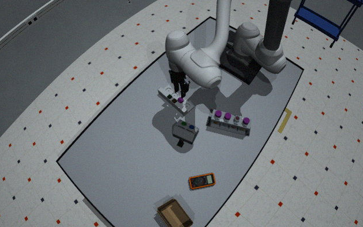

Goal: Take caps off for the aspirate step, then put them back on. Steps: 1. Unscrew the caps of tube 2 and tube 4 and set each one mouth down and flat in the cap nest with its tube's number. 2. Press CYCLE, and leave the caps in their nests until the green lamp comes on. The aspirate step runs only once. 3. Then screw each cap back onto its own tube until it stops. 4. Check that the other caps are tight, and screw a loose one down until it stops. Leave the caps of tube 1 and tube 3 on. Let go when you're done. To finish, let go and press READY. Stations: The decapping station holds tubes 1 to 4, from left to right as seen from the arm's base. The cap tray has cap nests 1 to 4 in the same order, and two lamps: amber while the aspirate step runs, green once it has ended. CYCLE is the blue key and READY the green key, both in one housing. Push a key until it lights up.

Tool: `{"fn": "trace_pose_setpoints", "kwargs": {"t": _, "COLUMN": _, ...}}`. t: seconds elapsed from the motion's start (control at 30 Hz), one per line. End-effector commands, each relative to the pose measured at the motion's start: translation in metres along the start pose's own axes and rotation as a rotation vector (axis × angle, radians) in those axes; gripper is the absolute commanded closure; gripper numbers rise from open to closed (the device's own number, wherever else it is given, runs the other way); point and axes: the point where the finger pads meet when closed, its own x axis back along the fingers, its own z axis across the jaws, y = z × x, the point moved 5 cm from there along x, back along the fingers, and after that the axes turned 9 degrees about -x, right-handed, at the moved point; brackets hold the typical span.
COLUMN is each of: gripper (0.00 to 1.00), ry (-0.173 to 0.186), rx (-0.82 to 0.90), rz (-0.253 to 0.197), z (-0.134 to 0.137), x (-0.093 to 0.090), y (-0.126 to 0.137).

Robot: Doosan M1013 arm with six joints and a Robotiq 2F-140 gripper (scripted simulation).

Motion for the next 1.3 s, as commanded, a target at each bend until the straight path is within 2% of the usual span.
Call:
{"fn": "trace_pose_setpoints", "kwargs": {"t": 0.0, "gripper": 0.64, "ry": 0.000, "rx": 0.000, "rz": -0.001, "z": 0.000, "x": 0.020, "y": 0.000}}
{"fn": "trace_pose_setpoints", "kwargs": {"t": 0.27, "gripper": 0.64, "ry": 0.000, "rx": 0.000, "rz": -0.001, "z": 0.000, "x": 0.060, "y": 0.000}}
{"fn": "trace_pose_setpoints", "kwargs": {"t": 0.33, "gripper": 0.64, "ry": 0.000, "rx": 0.000, "rz": -0.001, "z": 0.000, "x": 0.060, "y": 0.000}}
{"fn": "trace_pose_setpoints", "kwargs": {"t": 0.43, "gripper": 0.64, "ry": 0.001, "rx": 0.000, "rz": -0.001, "z": 0.000, "x": 0.073, "y": 0.000}}
{"fn": "trace_pose_setpoints", "kwargs": {"t": 0.53, "gripper": 0.64, "ry": 0.001, "rx": 0.000, "rz": -0.001, "z": 0.000, "x": 0.073, "y": 0.000}}
{"fn": "trace_pose_setpoints", "kwargs": {"t": 0.57, "gripper": 0.59, "ry": 0.001, "rx": -0.083, "rz": -0.001, "z": 0.008, "x": 0.073, "y": -0.002}}
{"fn": "trace_pose_setpoints", "kwargs": {"t": 0.67, "gripper": 0.59, "ry": 0.001, "rx": -0.307, "rz": -0.001, "z": 0.031, "x": 0.073, "y": -0.010}}
{"fn": "trace_pose_setpoints", "kwargs": {"t": 0.83, "gripper": 0.59, "ry": 0.002, "rx": -0.528, "rz": 0.000, "z": 0.052, "x": 0.073, "y": -0.017}}
{"fn": "trace_pose_setpoints", "kwargs": {"t": 0.9, "gripper": 0.59, "ry": 0.002, "rx": -0.528, "rz": 0.000, "z": 0.052, "x": 0.073, "y": -0.017}}
{"fn": "trace_pose_setpoints", "kwargs": {"t": 0.97, "gripper": 0.59, "ry": 0.003, "rx": -0.702, "rz": 0.000, "z": 0.068, "x": 0.073, "y": -0.023}}
{"fn": "trace_pose_setpoints", "kwargs": {"t": 1.27, "gripper": 0.59, "ry": 0.004, "rx": -1.100, "rz": 0.001, "z": 0.106, "x": 0.073, "y": -0.035}}
